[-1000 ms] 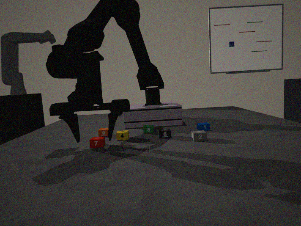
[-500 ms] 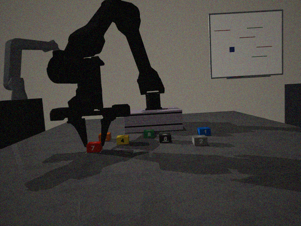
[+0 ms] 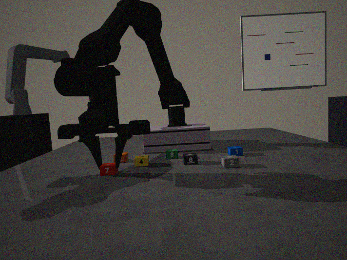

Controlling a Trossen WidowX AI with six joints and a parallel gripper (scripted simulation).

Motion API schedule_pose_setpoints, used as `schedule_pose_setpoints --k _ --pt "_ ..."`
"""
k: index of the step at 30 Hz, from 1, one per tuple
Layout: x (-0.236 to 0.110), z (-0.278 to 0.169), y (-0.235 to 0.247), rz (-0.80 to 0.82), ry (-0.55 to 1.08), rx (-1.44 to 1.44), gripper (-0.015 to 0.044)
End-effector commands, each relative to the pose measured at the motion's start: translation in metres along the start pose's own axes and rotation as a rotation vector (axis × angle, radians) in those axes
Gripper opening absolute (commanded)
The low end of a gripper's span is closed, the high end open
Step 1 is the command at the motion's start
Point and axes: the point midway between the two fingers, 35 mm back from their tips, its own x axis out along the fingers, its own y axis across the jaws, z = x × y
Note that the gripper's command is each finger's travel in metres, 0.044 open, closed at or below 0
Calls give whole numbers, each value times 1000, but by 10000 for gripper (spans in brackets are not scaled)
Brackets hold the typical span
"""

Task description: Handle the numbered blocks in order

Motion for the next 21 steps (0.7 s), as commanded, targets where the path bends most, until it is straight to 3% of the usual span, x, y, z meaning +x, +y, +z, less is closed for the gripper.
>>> schedule_pose_setpoints --k 1,7,17,21 --pt "2 0 0 2 4 -6 120" --pt "2 0 0 2 4 -6 120" --pt "2 0 0 2 4 -6 383" --pt "-2 0 0 2 4 -6 400"
